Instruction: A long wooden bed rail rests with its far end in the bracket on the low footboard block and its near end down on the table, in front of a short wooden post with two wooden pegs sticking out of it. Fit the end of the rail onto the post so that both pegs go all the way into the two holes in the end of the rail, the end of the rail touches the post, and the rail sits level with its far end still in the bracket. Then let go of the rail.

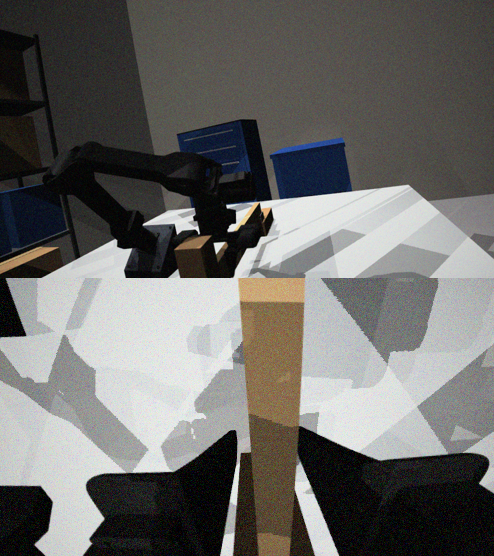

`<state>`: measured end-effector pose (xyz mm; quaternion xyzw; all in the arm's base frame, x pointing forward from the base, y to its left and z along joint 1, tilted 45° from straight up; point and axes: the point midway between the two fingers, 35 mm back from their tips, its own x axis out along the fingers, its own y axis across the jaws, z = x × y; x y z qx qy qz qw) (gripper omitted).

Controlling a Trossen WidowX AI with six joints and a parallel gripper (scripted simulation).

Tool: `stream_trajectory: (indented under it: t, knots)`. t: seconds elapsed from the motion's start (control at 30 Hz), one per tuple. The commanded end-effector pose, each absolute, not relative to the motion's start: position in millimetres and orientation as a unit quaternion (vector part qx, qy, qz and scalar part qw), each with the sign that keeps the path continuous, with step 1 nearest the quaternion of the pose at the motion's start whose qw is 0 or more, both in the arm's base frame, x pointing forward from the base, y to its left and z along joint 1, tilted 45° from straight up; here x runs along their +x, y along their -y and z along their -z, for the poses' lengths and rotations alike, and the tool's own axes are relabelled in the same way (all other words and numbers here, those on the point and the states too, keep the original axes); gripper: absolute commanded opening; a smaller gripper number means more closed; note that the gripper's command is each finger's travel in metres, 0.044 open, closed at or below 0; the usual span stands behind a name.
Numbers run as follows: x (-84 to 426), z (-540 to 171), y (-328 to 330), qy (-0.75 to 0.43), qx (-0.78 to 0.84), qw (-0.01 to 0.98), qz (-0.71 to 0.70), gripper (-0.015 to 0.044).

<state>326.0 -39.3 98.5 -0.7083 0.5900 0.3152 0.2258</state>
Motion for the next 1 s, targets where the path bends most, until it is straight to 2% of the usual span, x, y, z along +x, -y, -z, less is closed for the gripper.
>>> stream_trajectory:
  t: [0.0,0.2,0.37,0.53,0.97]
  knots:
    - [326.1,-98.6,39.3,-0.590,-0.708,0.226,-0.315,0.0289]
    - [326.1,-98.6,39.3,-0.590,-0.708,0.226,-0.315,0.0440]
    - [325.8,-98.5,36.9,-0.590,-0.708,0.226,-0.315,0.0440]
    - [317.5,-98.2,-2.6,-0.590,-0.709,0.225,-0.313,0.0440]
    - [317.5,-98.2,-2.6,-0.590,-0.709,0.225,-0.313,0.0440]
